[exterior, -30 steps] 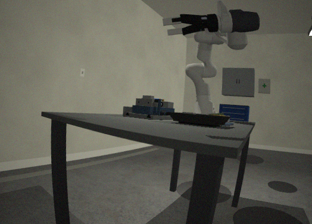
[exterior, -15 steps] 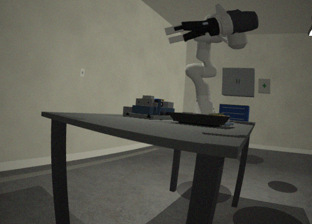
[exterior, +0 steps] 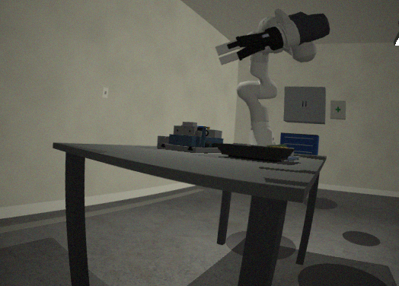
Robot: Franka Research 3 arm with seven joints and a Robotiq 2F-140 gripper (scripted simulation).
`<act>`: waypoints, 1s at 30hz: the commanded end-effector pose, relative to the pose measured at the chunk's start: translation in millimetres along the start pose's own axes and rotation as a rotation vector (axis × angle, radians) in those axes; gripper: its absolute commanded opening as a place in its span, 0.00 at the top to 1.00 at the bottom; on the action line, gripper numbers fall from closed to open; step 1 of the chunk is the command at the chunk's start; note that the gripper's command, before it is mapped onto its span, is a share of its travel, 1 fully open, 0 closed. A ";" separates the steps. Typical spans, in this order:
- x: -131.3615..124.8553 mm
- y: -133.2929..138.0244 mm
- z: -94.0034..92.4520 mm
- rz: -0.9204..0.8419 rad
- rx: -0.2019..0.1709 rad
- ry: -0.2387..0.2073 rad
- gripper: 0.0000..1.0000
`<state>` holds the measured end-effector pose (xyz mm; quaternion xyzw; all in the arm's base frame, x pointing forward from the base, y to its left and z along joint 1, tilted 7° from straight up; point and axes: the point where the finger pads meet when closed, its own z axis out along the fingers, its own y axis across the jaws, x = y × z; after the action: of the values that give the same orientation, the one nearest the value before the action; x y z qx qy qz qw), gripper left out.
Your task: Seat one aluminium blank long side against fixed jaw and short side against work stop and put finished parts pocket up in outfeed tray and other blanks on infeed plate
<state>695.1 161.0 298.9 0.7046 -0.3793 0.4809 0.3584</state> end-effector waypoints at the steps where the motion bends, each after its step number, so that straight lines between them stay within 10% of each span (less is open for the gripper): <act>1: -7.1 -1.8 -0.1 0.031 0.013 -0.026 0.00; 11: -7.1 -1.8 -0.1 0.031 0.013 -0.026 0.00; 12: -42.4 7.4 -8.3 0.050 0.026 -0.150 0.00; 29: -42.4 7.4 -8.3 0.050 0.026 -0.150 0.00; 30: -75.0 18.1 -22.2 0.073 0.034 -0.270 0.00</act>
<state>669.9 172.5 257.5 0.7389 -0.4141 0.4307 0.3115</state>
